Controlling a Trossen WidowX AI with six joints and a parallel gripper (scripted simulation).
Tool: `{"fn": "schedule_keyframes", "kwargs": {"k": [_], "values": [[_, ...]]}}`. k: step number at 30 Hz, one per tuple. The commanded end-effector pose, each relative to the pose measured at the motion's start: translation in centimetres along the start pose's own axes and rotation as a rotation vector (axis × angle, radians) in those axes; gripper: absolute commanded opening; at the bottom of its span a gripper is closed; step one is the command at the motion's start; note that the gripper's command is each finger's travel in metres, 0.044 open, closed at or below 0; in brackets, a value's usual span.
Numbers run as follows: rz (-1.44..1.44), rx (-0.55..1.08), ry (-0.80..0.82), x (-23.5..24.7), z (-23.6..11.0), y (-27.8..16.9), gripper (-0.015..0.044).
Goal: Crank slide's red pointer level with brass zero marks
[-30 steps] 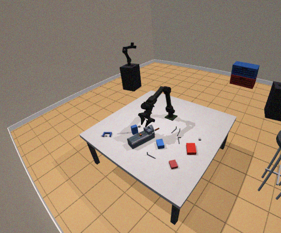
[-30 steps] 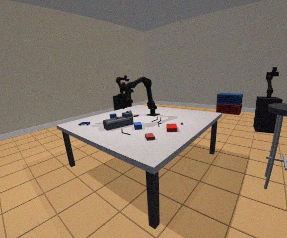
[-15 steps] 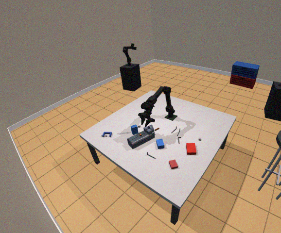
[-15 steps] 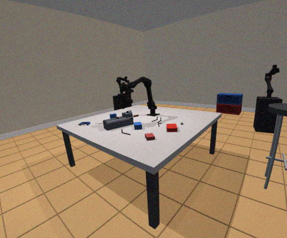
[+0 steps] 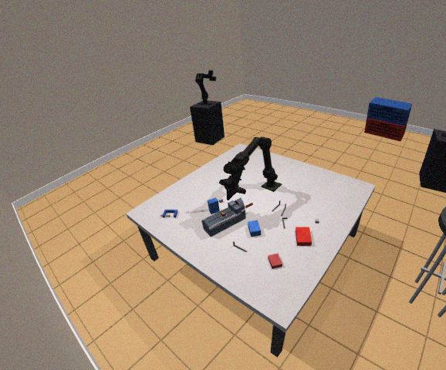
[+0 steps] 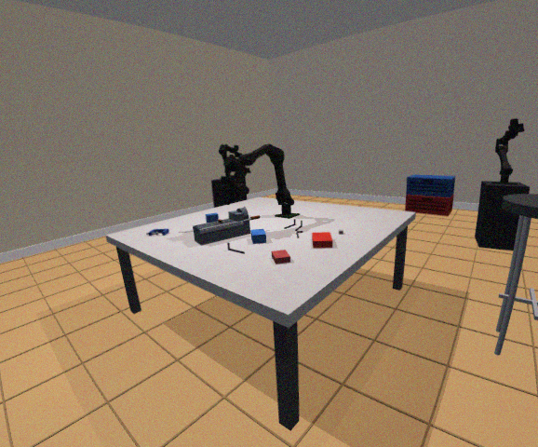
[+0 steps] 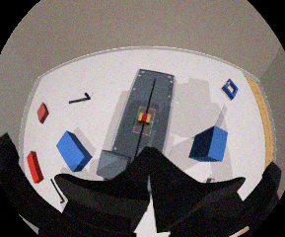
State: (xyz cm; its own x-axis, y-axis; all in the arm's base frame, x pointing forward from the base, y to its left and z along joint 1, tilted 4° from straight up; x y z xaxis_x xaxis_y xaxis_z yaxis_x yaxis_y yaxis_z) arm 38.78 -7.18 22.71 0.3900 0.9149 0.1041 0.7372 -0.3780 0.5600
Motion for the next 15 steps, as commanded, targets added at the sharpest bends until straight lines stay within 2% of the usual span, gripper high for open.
{"fn": "schedule_keyframes", "kwargs": {"k": [1,10,15], "values": [[0.000,0.000,0.000,0.00,0.00,0.00,0.0000],[0.000,0.000,0.000,0.00,0.00,0.00,0.0000],[0.000,0.000,0.000,0.00,0.00,0.00,0.0131]]}}
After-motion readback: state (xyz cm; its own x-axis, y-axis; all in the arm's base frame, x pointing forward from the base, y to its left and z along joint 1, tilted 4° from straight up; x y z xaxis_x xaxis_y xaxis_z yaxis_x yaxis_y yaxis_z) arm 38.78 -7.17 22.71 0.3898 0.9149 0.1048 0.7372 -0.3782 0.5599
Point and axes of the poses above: the point midway between the two fingers, 35 mm back from their tips, its own z axis out along the fingers, its own x axis across the jaws, y = z × x, the point moved 8 cm from there along -z, back along the fingers, and after that the axes turned 6 degrees about z, right-handed, at the moved point
